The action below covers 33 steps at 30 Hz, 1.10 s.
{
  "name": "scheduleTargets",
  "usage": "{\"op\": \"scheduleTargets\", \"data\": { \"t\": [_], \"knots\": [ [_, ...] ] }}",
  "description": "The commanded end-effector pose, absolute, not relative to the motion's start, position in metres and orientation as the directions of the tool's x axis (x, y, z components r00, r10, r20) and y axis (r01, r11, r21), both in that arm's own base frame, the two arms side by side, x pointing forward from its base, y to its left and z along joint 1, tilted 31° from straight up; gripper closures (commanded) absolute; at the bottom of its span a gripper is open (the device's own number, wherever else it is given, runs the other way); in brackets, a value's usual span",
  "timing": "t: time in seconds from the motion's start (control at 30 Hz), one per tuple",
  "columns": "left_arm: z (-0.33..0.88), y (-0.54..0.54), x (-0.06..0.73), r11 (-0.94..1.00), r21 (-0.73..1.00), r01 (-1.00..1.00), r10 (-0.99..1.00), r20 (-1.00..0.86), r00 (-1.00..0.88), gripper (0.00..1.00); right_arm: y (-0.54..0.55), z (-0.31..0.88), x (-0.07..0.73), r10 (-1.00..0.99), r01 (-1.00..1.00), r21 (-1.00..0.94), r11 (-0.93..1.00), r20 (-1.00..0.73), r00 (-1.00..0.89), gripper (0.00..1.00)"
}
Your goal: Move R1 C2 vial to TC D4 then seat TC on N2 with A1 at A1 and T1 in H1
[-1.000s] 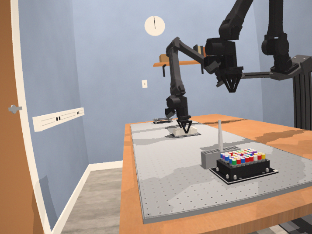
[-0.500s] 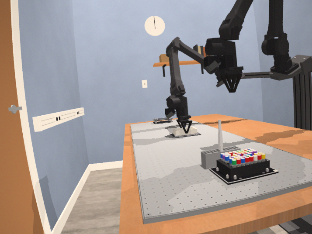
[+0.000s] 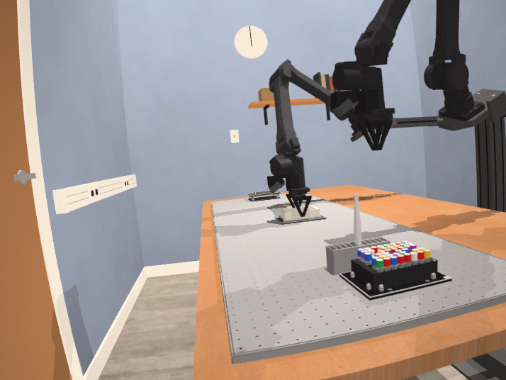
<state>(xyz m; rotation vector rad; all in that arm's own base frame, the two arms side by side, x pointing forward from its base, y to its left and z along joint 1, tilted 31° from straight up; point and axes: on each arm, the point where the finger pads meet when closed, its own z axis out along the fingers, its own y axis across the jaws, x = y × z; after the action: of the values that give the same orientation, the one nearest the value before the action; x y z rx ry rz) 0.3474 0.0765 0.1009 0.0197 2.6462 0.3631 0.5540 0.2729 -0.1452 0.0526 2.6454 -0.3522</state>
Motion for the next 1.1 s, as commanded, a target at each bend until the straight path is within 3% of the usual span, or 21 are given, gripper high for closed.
{"op": "scheduleTargets", "data": {
  "t": [0.0,1.07],
  "knots": [
    [0.109,0.079,0.354,0.964,0.256,-0.065,0.064,-0.465,-0.883,0.76,0.279,-0.137,0.56,-0.026,0.092,-0.227,0.97,-0.47,-0.882,1.0],
    [0.109,0.079,0.354,0.964,0.256,-0.065,0.064,-0.465,-0.883,0.76,0.291,-0.119,0.551,-0.03,0.086,-0.22,0.972,-0.475,-0.88,1.0]
  ]
}}
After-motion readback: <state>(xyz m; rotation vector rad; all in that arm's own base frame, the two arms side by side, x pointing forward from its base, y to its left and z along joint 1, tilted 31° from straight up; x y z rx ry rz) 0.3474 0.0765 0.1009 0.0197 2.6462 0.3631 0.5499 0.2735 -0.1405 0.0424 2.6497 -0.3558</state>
